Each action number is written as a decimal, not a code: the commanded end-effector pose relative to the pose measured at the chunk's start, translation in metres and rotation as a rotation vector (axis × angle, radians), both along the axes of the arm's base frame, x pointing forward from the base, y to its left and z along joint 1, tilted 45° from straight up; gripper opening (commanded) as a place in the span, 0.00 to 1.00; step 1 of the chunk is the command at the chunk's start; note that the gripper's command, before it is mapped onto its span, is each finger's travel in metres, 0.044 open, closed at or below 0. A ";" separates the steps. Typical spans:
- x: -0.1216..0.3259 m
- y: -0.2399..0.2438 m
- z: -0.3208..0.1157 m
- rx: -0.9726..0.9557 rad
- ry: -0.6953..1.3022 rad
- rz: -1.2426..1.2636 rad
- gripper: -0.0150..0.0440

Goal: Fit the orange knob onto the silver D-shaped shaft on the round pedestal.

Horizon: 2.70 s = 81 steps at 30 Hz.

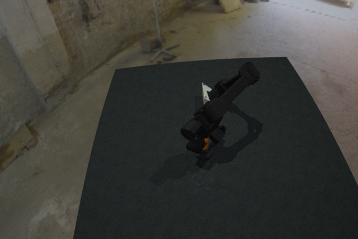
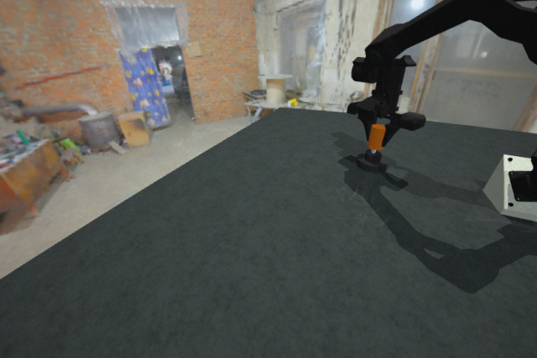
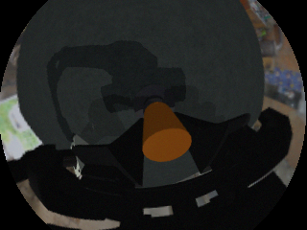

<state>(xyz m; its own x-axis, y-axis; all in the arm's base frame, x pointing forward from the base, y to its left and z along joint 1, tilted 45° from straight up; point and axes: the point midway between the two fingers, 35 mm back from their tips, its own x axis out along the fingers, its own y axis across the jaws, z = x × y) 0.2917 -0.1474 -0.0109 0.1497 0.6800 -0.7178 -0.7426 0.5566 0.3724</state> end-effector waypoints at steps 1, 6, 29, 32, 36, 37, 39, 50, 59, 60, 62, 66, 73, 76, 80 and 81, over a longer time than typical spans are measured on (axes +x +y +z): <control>0.001 0.001 0.001 0.000 -0.003 -0.003 0.25; -0.001 -0.001 0.004 -0.001 -0.003 -0.003 0.25; -0.001 -0.002 0.001 -0.032 -0.145 0.148 0.25; -0.001 -0.002 0.002 -0.032 -0.145 0.148 0.25; -0.001 -0.002 0.004 -0.032 -0.145 0.148 0.25; 0.000 -0.003 0.005 -0.032 -0.145 0.148 0.25; 0.000 -0.003 0.005 -0.032 -0.145 0.148 0.25; 0.000 0.001 0.000 -0.032 -0.146 0.148 0.25; -0.002 -0.001 0.003 -0.032 -0.145 0.148 0.25; -0.002 -0.001 0.004 -0.032 -0.145 0.148 0.25; -0.002 -0.002 0.004 -0.034 -0.152 0.154 0.25; -0.002 -0.002 0.005 -0.051 -0.231 0.238 0.25; 0.000 -0.004 0.003 -0.064 -0.288 0.298 0.25; 0.000 -0.003 0.001 -0.064 -0.288 0.298 0.25; 0.000 -0.002 0.001 -0.064 -0.288 0.298 0.25; -0.001 -0.002 0.001 -0.064 -0.288 0.298 0.25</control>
<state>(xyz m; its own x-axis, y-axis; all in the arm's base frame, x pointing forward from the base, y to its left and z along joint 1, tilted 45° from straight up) 0.2917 -0.1491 -0.0095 0.1519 0.6803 -0.7170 -0.9423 0.3187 0.1028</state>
